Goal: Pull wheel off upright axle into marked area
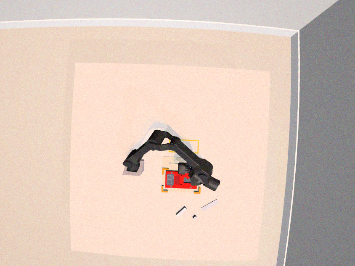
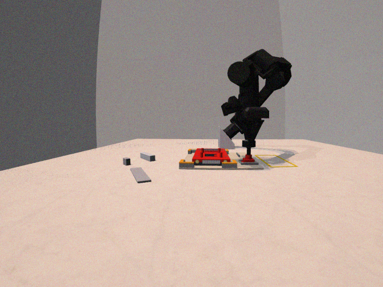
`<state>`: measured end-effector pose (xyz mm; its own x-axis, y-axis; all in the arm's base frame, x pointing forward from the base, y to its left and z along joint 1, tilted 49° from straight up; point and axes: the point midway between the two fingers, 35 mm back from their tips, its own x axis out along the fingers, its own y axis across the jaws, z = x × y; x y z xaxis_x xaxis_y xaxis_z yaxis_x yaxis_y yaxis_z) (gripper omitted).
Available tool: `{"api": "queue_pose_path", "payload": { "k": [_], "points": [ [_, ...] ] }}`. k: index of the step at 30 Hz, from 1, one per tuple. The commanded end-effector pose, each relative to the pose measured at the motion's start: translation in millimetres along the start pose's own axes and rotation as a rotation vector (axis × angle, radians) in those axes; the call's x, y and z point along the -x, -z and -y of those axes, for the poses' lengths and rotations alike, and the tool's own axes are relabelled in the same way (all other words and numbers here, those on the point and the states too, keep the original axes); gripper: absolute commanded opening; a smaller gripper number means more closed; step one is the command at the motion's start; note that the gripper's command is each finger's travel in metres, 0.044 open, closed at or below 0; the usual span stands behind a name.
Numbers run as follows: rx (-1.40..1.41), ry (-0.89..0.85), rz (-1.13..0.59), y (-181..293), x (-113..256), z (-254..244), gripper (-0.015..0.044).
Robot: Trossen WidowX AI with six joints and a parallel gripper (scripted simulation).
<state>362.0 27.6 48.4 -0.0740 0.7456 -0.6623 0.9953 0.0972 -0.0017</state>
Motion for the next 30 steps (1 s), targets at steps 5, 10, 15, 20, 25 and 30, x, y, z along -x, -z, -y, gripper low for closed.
{"api": "queue_pose_path", "payload": {
  "k": [5,10,15,20,25,30],
  "points": [
    [0.002,-0.006,0.002,-0.8,5.3,-0.6,0.0],
    [0.002,-0.007,0.002,-0.8,7.0,-0.5,0.0],
    [0.002,-0.007,0.002,-0.8,8.6,-0.4,0.0],
    [0.002,-0.007,0.001,-0.8,10.3,-0.3,0.0],
    [0.002,-0.008,0.001,-0.7,12.3,-0.3,0.0],
    [0.001,-0.008,0.002,-0.5,25.3,-0.5,0.0]
  ]
}}
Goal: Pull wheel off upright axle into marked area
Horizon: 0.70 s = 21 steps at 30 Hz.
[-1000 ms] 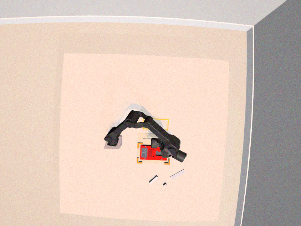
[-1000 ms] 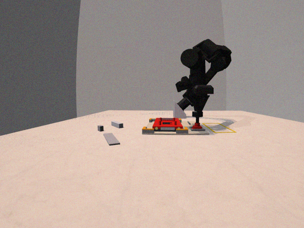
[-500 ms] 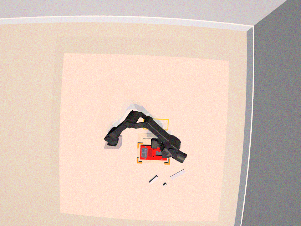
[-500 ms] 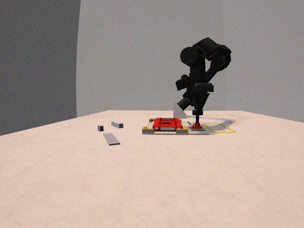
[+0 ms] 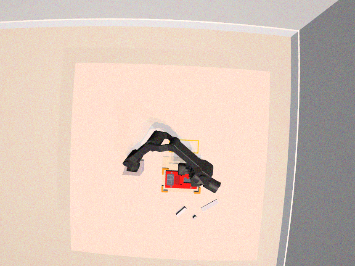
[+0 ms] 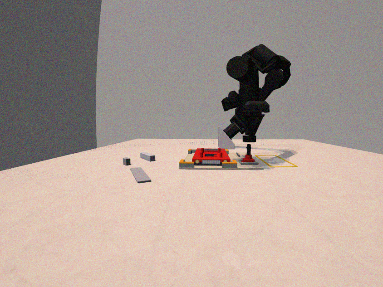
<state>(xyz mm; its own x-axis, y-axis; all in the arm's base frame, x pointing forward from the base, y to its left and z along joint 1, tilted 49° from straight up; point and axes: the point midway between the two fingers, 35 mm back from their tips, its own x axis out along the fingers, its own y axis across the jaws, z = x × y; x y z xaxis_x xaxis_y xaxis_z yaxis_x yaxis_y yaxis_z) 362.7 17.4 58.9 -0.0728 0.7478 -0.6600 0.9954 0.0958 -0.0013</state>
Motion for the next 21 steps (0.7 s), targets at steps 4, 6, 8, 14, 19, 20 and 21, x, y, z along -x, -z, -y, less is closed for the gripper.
{"api": "queue_pose_path", "payload": {
  "k": [4,6,8,14,19,20,21],
  "points": [
    [0.002,-0.006,0.005,0.2,29.0,-0.1,0.0],
    [0.002,-0.006,0.005,1.0,31.8,-0.1,0.0],
    [0.0,-0.007,0.002,1.8,23.6,-0.3,0.0],
    [-0.001,-0.006,0.003,26.6,26.9,11.0,0.0],
    [-0.001,-0.005,0.003,48.6,29.1,23.3,0.0],
    [-0.001,-0.005,0.003,52.9,29.4,25.9,0.0],
    [-0.001,-0.005,0.003,57.1,29.8,28.6,0.0]
  ]
}}
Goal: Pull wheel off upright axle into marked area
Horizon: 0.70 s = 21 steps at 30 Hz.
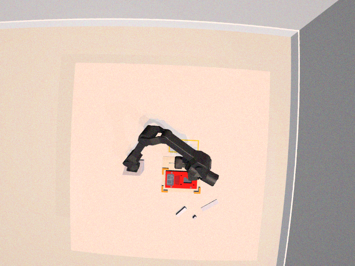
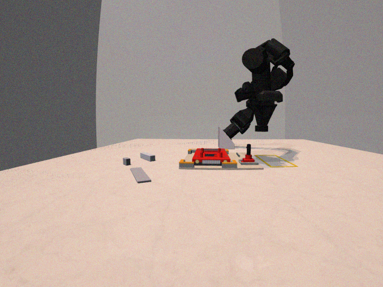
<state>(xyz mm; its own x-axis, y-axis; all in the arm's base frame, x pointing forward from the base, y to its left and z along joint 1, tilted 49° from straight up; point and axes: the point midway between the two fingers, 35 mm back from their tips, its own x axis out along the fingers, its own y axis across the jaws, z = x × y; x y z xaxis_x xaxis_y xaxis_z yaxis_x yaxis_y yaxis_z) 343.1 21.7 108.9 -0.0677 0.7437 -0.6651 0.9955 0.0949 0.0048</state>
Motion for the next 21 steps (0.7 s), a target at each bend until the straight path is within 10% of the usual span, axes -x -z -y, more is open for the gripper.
{"api": "queue_pose_path", "payload": {
  "k": [1,21],
  "points": [
    [-0.005,0.0,-0.004,19.7,1.8,12.0,0.0],
    [-0.005,0.001,-0.005,56.7,-11.5,40.1,0.0]
  ]
}}
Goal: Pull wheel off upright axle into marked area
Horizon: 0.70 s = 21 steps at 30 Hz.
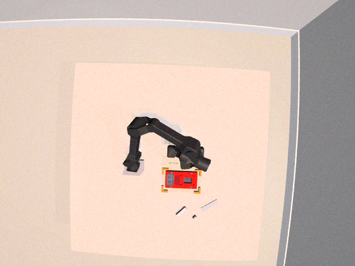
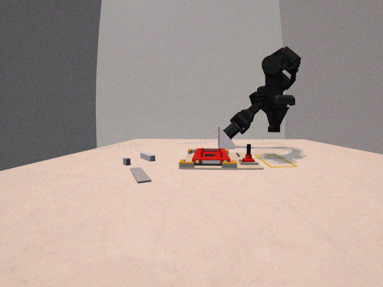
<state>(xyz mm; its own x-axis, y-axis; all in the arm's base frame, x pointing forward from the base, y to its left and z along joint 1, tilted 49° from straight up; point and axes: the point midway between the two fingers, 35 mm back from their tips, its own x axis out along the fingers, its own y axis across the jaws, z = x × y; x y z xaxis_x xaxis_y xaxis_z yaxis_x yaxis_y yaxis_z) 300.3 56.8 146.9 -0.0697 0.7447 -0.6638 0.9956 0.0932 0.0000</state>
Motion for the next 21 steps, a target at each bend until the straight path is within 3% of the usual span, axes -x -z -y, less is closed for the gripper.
{"api": "queue_pose_path", "payload": {
  "k": [1,7,21],
  "points": [
    [0.0,-0.001,-0.004,2.3,-10.5,1.1,0.0],
    [0.0,-0.002,-0.001,1.7,-24.3,-0.4,0.0],
    [0.001,-0.002,-0.006,3.2,-93.4,0.6,0.0]
  ]
}}
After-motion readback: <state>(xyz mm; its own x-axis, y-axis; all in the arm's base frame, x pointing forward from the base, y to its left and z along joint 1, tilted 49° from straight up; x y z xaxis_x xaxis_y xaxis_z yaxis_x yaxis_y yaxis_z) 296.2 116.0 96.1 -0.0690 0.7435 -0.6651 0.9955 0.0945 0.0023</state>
